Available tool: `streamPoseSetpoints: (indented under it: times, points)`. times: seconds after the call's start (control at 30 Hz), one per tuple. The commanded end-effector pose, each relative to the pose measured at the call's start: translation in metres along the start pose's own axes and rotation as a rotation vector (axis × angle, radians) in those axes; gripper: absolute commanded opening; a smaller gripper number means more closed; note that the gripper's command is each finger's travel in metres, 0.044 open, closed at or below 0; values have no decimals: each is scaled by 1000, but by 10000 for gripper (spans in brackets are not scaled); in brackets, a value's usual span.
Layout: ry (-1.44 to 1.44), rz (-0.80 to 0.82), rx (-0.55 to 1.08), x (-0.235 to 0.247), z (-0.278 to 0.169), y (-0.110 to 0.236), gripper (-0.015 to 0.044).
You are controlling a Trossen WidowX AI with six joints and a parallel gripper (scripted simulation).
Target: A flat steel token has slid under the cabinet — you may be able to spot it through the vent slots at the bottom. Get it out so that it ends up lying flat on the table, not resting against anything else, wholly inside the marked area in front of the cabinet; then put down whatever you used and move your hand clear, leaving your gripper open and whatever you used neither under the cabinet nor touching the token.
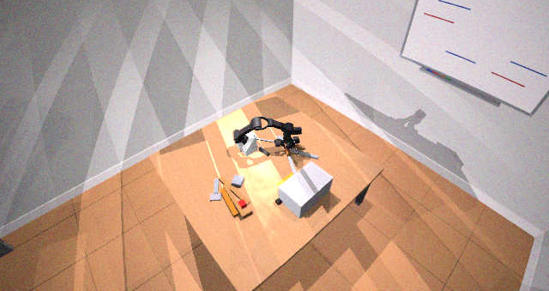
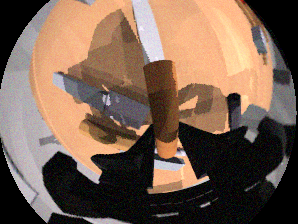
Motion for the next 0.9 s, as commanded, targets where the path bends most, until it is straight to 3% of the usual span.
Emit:
streamPoseSetpoints:
  times: [0.0,0.47,0.7,0.83,0.87]
  points:
    - [31,7,0,2,1,1,0]
    - [133,7,0,2,1,1,0]
    - [117,1,0,1,0,0,184]
    - [120,1,0,1,0,0,200]
    - [121,3,0,1,0,0,226]
Point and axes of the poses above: the point midway between the two fingers, 35 mm back from their tips, its own y axis back along the fingers, its own x axis across the jaws, z = x × y, the point moved 4 cm from there along y, back along the fingers, and after that the axes turned 15 degrees about y, right-handed, at the moved point
